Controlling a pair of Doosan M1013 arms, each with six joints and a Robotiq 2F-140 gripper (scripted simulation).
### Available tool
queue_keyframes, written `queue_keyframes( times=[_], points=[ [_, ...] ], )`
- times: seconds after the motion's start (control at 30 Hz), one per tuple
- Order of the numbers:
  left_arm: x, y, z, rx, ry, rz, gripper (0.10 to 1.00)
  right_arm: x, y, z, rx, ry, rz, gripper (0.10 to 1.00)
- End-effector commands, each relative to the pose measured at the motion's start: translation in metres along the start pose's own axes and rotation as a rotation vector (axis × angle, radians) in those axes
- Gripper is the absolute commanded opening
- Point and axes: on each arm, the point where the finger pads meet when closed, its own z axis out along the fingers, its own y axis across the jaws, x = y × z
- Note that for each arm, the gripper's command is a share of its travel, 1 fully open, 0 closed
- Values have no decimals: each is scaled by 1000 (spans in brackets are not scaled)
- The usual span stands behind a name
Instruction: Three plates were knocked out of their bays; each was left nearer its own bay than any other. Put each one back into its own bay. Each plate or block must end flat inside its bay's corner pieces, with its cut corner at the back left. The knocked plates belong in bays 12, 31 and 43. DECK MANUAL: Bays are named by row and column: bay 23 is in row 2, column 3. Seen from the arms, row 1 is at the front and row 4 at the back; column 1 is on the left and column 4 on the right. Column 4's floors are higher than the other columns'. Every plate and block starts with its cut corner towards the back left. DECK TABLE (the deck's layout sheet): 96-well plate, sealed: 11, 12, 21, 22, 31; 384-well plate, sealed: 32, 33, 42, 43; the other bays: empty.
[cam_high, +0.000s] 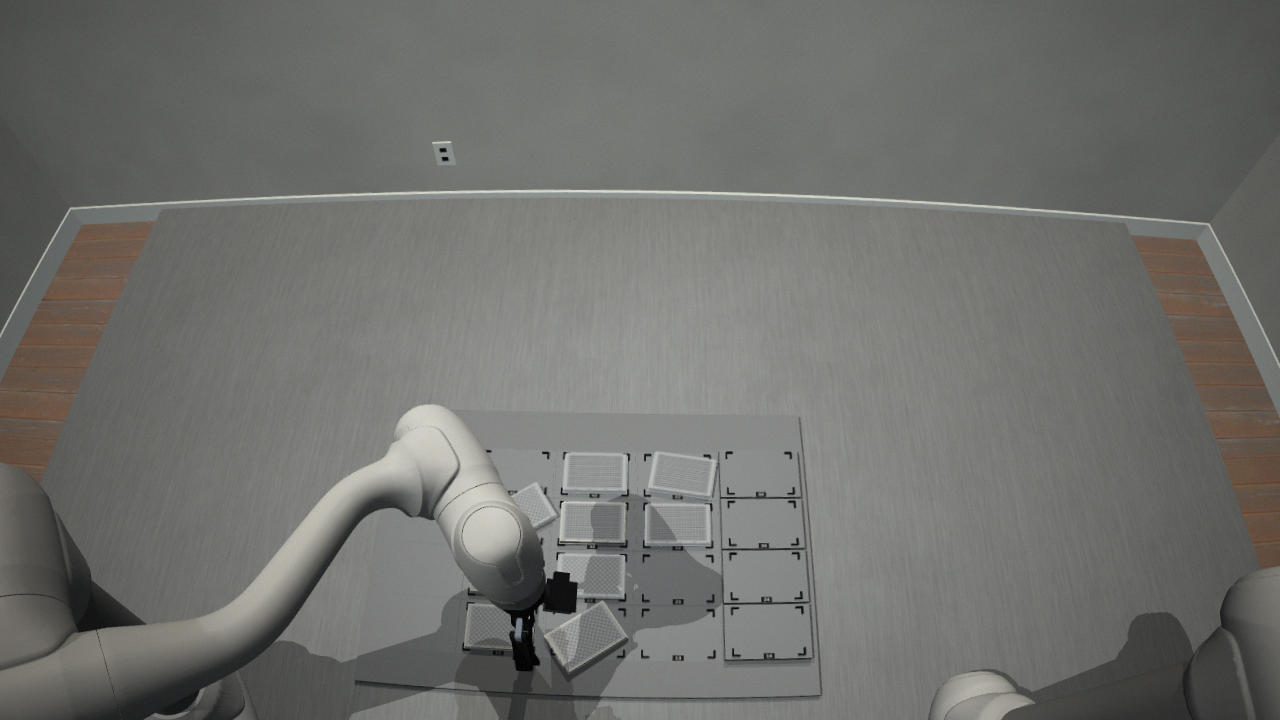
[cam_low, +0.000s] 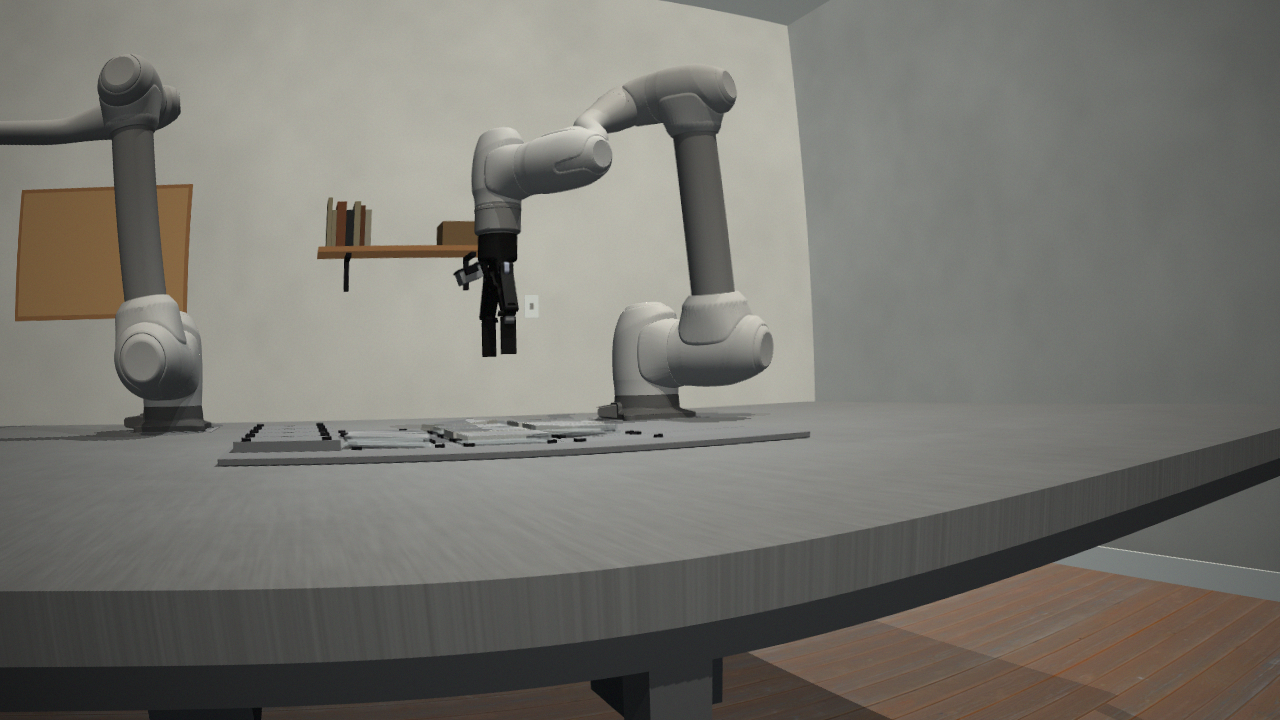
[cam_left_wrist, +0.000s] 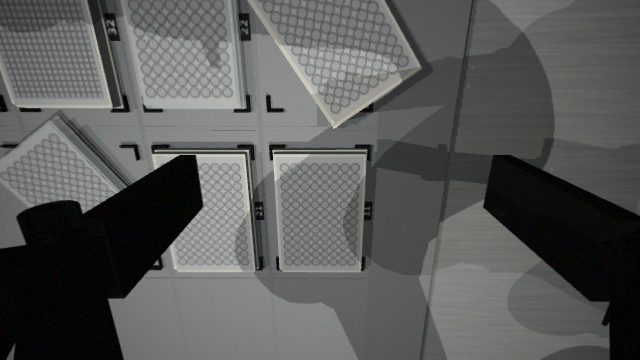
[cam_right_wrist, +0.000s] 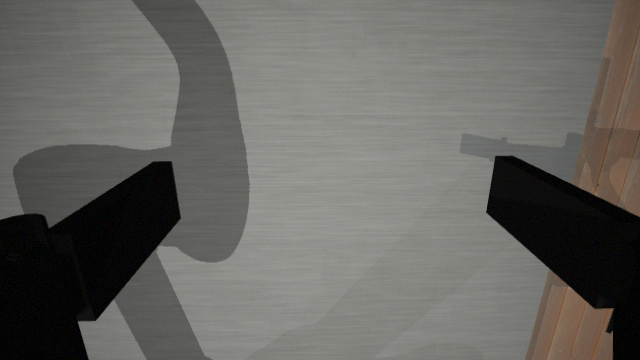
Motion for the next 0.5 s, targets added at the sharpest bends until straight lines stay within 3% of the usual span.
queue_keyframes(
  times=[0.0, 0.47],
  points=[
    [10, 0, -1, 1, 1, 0, 1000, 0, 0, -1, 0, 1, 0, 1000],
    [58, 0, -1, 1, 1, 0, 1000, 0, 0, -1, 0, 1, 0, 1000]
  ],
)
